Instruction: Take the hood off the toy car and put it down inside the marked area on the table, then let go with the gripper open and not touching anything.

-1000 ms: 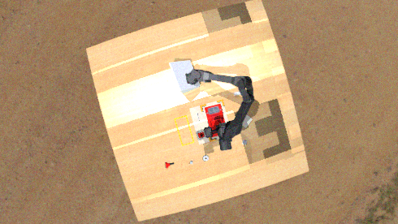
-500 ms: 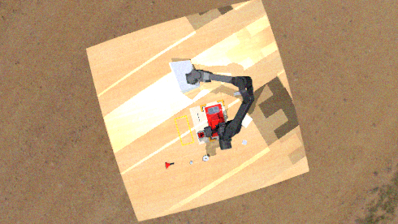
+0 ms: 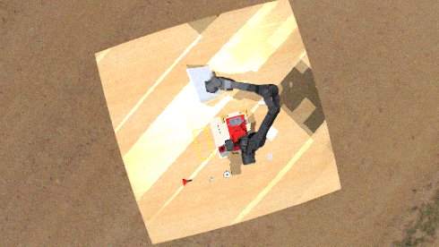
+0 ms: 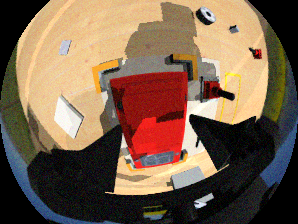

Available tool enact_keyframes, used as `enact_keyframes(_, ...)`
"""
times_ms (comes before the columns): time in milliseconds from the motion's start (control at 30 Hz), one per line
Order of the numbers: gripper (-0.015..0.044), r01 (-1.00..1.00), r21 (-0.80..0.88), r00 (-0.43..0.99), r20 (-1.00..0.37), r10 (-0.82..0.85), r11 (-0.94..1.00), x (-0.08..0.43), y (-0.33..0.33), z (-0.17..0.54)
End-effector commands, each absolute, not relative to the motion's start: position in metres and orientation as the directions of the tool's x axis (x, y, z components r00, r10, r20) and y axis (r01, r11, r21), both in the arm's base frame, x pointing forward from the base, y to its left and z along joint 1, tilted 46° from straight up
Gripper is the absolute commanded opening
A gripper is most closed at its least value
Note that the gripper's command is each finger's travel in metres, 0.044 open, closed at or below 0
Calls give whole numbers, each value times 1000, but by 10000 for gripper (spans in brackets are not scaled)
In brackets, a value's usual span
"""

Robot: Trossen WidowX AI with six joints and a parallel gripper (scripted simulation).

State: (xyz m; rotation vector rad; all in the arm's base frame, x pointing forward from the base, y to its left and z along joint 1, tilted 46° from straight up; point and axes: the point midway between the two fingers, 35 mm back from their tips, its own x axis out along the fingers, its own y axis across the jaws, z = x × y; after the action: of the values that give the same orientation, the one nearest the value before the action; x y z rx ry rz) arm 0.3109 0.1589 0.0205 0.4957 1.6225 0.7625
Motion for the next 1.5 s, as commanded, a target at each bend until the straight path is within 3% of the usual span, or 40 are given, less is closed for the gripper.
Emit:
enact_keyframes(0, 440, -87, 717, -195, -693, 694, 691, 310, 161, 19)
enact_keyframes(733, 440, -87, 718, -195, -692, 695, 691, 307, 168, 11)
enact_keyframes(867, 335, -94, 715, -194, -695, 692, 692, 309, 167, 13)
enact_keyframes(1167, 275, -94, 715, -194, -695, 692, 692, 309, 167, 13)
enact_keyframes(1467, 39, -94, 715, -194, -695, 692, 693, 310, 164, 16)
